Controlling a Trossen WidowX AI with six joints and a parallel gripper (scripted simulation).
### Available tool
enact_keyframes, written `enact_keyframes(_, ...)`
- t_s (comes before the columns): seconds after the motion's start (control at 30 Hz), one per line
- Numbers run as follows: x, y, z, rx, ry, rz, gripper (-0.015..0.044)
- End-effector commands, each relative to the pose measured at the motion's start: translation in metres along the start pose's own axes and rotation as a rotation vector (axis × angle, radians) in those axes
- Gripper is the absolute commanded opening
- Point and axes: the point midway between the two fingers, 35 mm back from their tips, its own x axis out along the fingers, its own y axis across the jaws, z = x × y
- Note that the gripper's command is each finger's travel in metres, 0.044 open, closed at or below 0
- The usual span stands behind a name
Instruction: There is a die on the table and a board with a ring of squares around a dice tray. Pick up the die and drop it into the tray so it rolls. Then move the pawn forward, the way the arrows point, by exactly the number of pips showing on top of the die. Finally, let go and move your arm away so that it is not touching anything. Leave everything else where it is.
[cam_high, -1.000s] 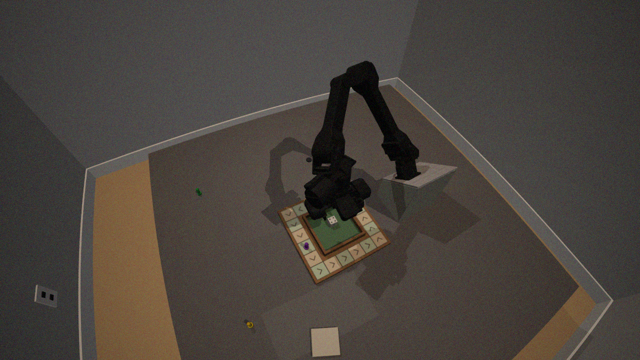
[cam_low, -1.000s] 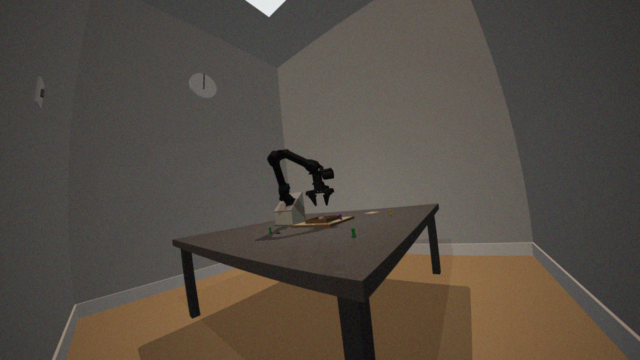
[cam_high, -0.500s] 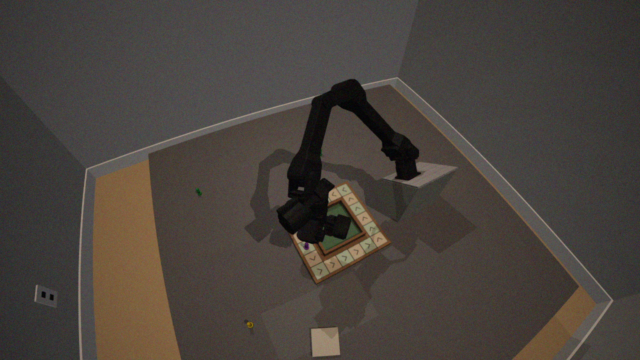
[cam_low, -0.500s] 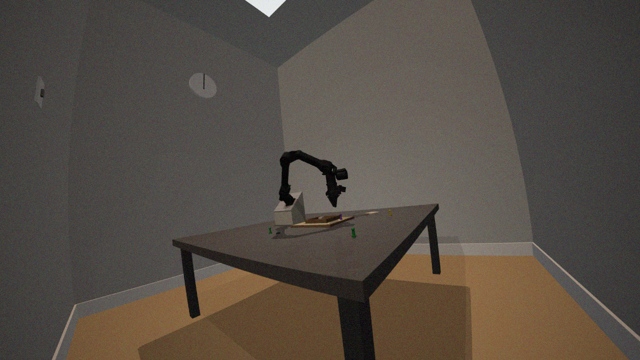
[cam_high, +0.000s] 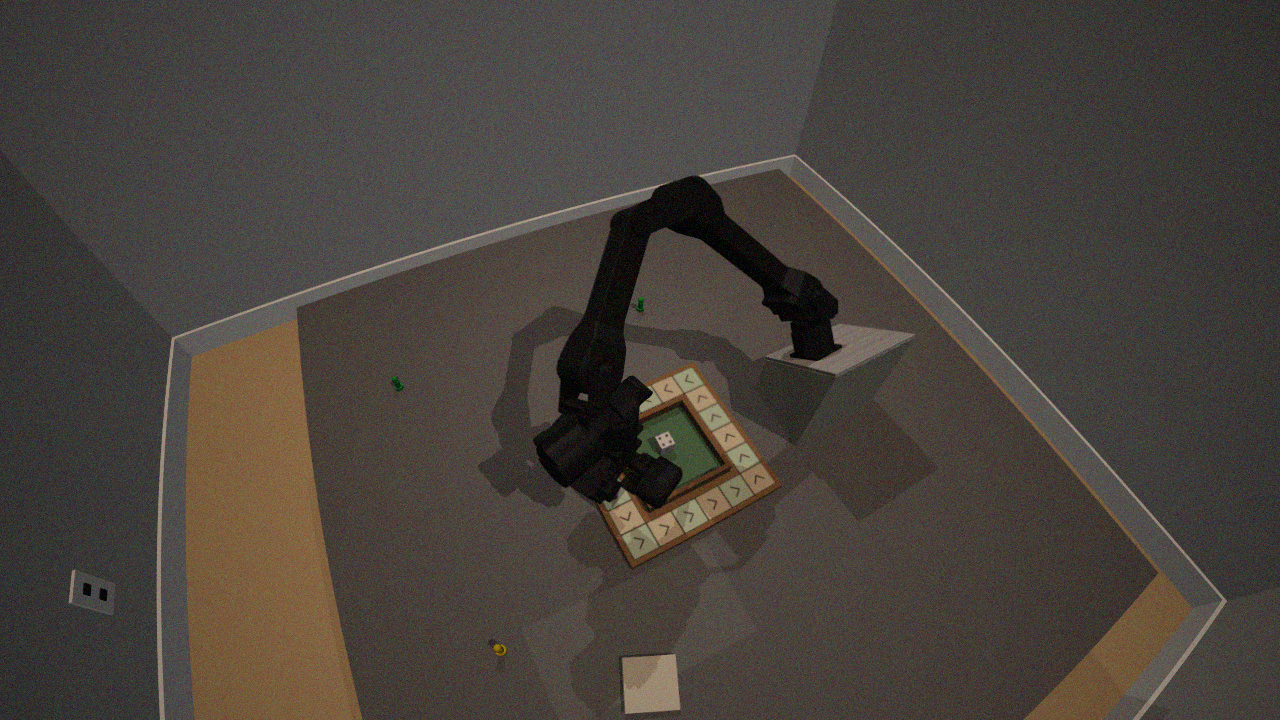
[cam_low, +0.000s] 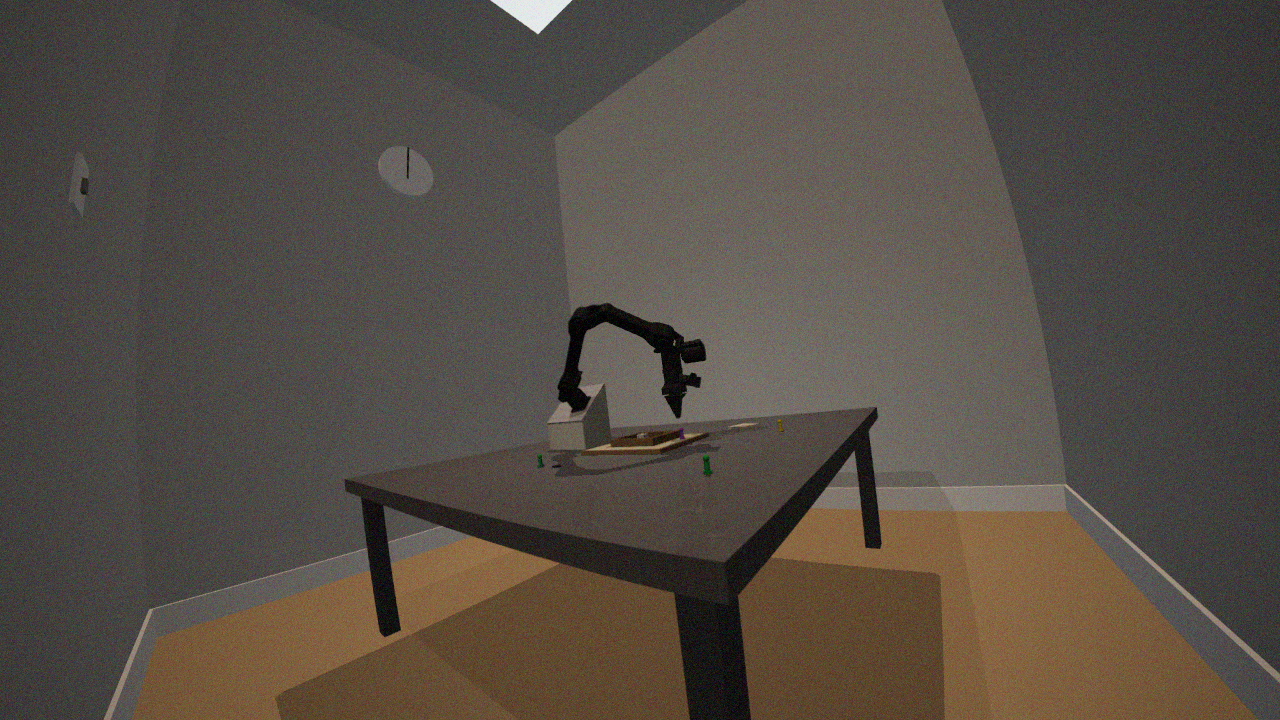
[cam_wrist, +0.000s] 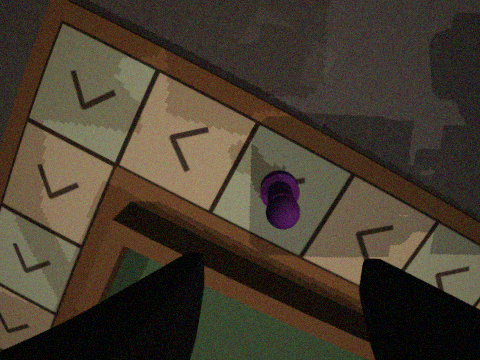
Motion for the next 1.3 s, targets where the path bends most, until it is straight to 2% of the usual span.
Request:
enact_keyframes(0.0, 0.013, -0.002, 0.002, 0.013, 0.0, -0.006, 0.02)
enact_keyframes(1.13, 0.056, -0.003, 0.002, 0.013, 0.001, -0.007, 0.02)
enact_keyframes(1.27, 0.056, -0.003, 0.002, 0.013, 0.001, -0.007, 0.0095)
